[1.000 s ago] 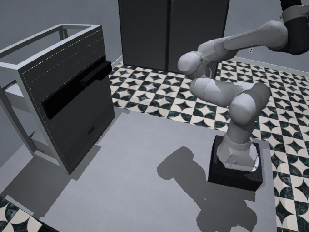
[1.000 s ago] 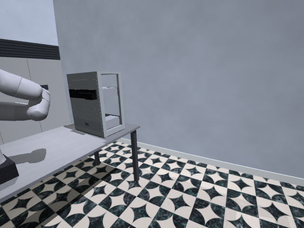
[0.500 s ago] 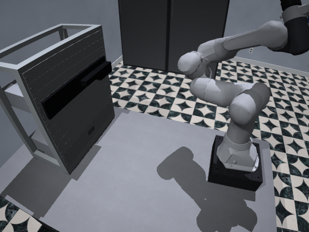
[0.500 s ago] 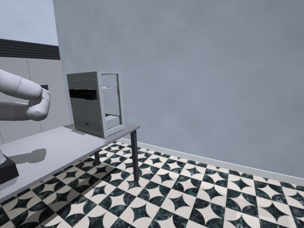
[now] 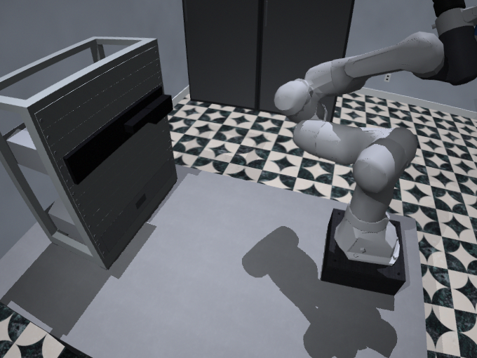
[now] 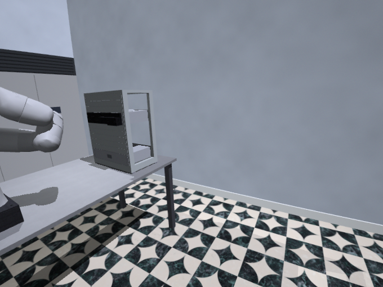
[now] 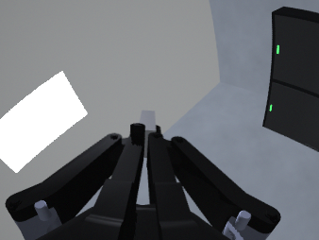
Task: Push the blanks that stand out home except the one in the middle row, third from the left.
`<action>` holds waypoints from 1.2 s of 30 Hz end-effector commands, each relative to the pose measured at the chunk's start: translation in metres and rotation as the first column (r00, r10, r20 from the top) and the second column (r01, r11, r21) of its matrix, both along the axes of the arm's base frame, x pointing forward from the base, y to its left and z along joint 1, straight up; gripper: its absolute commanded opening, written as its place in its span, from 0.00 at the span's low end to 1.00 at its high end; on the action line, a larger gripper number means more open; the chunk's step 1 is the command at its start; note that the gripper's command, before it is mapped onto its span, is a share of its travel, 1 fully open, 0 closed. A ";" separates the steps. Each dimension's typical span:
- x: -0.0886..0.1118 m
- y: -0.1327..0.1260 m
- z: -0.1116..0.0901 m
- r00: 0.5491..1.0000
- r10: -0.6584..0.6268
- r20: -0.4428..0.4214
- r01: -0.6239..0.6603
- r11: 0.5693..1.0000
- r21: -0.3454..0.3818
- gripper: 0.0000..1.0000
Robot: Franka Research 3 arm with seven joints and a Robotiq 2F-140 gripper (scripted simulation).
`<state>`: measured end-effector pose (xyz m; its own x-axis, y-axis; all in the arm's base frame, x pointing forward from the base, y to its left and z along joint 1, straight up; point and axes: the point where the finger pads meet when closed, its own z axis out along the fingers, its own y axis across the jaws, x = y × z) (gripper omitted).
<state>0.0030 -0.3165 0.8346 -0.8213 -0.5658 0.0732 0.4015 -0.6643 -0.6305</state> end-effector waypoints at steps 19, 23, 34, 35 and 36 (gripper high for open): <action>-0.002 0.011 0.006 1.000 -0.006 0.005 0.007 1.000 -0.031 0.00; -0.003 0.014 0.008 1.000 -0.008 0.006 0.009 0.999 -0.040 0.00; -0.007 0.043 0.023 1.000 -0.022 0.020 0.025 0.993 -0.118 0.00; -0.008 0.046 0.025 0.999 -0.024 0.022 0.027 0.991 -0.128 0.00; -0.009 0.050 0.027 0.999 -0.026 0.024 0.029 0.990 -0.138 0.00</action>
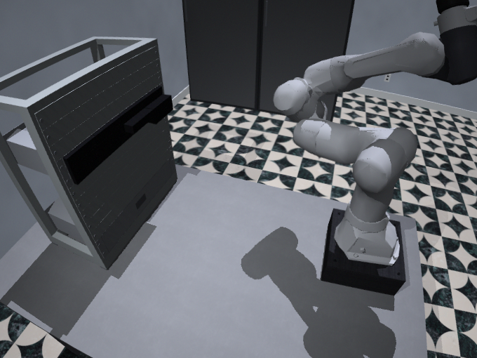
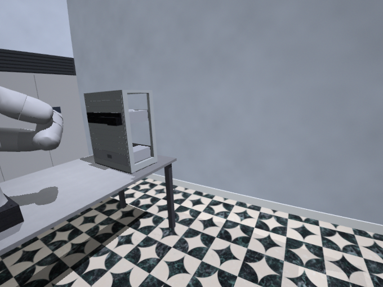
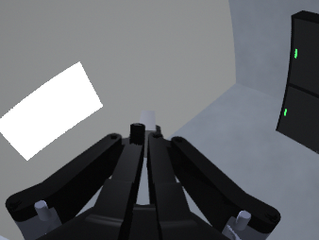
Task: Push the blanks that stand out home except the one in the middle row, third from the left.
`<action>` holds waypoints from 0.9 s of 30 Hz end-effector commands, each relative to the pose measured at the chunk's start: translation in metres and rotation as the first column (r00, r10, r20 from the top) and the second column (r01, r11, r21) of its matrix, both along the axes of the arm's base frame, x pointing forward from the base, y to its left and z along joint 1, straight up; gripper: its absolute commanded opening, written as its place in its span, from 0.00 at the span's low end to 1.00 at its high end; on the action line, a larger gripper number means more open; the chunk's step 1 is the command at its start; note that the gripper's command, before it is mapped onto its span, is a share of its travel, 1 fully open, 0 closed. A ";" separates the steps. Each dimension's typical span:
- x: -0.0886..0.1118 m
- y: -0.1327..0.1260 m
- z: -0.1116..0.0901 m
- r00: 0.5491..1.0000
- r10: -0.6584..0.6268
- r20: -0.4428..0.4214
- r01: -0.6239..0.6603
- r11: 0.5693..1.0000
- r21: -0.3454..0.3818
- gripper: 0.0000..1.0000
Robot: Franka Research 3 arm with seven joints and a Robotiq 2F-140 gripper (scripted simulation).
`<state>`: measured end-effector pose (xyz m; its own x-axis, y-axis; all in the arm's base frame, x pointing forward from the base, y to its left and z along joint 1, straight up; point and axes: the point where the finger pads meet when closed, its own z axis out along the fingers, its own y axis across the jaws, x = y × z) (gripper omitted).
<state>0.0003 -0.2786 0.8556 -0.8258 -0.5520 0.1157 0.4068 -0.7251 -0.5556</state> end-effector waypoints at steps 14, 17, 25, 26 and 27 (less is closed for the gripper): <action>-0.014 0.074 0.029 0.998 -0.041 0.041 0.049 0.979 -0.199 0.00; -0.016 0.095 0.035 0.998 -0.044 0.052 0.056 0.967 -0.249 0.00; -0.020 0.141 0.044 0.996 -0.046 0.078 0.071 0.931 -0.357 0.00; -0.021 0.149 0.046 0.996 -0.045 0.083 0.073 0.924 -0.376 0.00; -0.022 0.158 0.047 0.995 -0.044 0.087 0.075 0.916 -0.395 0.00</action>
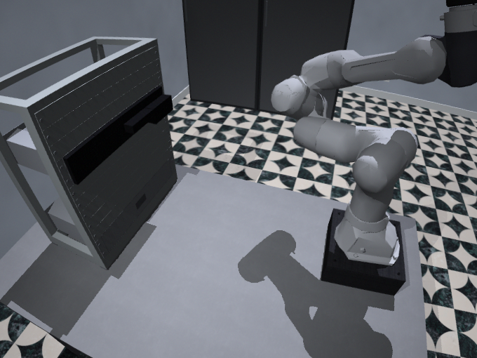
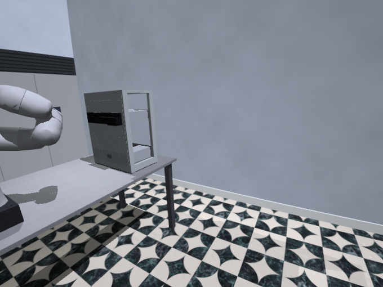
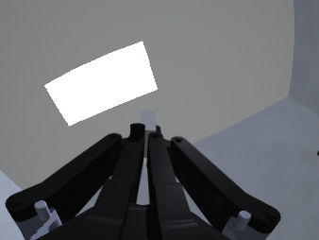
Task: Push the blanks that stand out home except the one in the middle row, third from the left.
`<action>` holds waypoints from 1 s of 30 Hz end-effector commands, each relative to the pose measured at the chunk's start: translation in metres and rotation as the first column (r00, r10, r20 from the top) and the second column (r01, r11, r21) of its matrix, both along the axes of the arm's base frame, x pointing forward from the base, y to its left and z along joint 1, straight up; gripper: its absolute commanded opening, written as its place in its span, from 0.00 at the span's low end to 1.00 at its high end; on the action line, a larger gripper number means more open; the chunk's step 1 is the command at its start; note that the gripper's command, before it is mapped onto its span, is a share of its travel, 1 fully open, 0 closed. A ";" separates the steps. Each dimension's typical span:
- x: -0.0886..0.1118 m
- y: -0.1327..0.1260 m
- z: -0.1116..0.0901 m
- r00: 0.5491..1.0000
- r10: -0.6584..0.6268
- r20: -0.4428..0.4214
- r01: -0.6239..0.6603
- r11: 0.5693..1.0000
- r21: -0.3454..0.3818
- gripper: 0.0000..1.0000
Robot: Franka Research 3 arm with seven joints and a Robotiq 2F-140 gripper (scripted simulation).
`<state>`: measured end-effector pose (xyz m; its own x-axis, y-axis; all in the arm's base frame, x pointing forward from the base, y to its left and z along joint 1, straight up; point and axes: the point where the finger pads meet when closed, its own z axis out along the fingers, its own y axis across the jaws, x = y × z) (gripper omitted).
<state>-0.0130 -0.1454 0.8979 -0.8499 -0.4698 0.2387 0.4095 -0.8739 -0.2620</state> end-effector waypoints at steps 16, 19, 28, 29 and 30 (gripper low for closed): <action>-0.016 0.161 0.002 0.996 0.004 0.088 0.032 0.917 -0.397 0.00; -0.017 0.192 -0.005 0.995 0.024 0.099 0.025 0.884 -0.468 0.00; -0.020 0.261 -0.027 0.990 0.089 0.110 -0.001 0.783 -0.623 0.00; -0.020 0.271 -0.031 0.989 0.100 0.109 -0.006 0.765 -0.644 0.00; -0.020 0.281 -0.035 0.988 0.113 0.109 -0.012 0.748 -0.664 0.00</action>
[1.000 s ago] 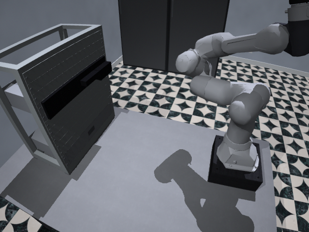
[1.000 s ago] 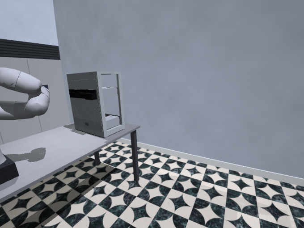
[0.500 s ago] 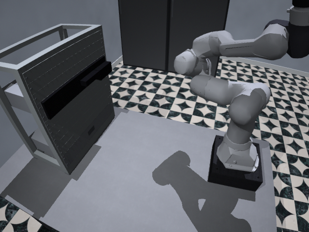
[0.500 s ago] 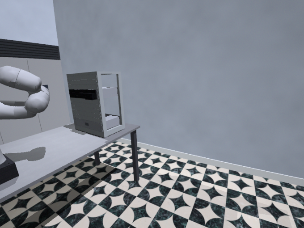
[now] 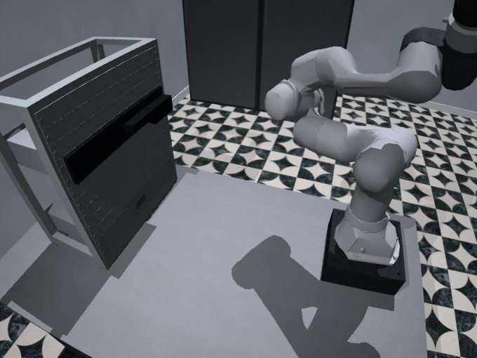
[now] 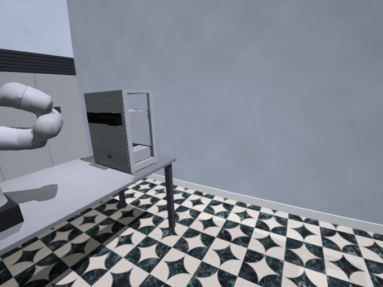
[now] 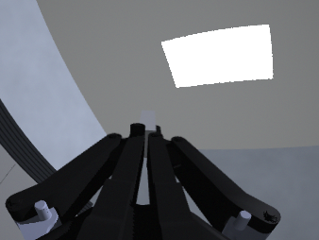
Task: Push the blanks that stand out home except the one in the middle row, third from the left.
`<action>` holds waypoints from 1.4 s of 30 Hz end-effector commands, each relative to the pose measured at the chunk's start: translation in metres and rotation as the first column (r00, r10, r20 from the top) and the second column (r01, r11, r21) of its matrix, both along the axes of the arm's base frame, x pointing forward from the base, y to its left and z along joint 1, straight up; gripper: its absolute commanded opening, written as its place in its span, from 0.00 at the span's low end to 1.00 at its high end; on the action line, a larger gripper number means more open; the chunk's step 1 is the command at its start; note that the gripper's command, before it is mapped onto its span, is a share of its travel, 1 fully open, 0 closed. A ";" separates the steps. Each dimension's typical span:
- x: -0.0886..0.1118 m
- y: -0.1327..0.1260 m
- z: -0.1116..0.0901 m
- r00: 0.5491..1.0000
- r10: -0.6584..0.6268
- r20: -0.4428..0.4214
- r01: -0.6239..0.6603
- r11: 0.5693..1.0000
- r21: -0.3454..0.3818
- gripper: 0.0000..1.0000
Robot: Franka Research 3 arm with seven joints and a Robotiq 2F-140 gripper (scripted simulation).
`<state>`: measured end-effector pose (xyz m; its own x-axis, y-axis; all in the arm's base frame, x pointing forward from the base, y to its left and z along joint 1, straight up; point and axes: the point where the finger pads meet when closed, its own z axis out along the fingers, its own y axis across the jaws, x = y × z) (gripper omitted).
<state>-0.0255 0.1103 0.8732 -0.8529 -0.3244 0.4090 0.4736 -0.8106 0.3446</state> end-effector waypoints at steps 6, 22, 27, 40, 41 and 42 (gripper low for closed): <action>-0.011 0.078 -0.039 0.996 0.076 0.043 -0.064 0.969 -0.240 0.00; -0.021 0.165 -0.112 0.950 0.304 -0.070 -0.295 0.803 -0.518 0.00; -0.023 0.181 -0.132 0.910 0.388 -0.148 -0.400 0.721 -0.566 0.00; -0.020 0.195 -0.150 0.805 0.513 -0.298 -0.582 0.582 -0.568 0.00; -0.019 0.195 -0.151 0.794 0.522 -0.312 -0.597 0.571 -0.564 0.00; -0.018 0.196 -0.152 0.781 0.533 -0.326 -0.614 0.558 -0.558 0.00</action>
<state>-0.0226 0.3157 0.7174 -0.5667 -0.2658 0.7799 0.8191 -0.0789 0.5682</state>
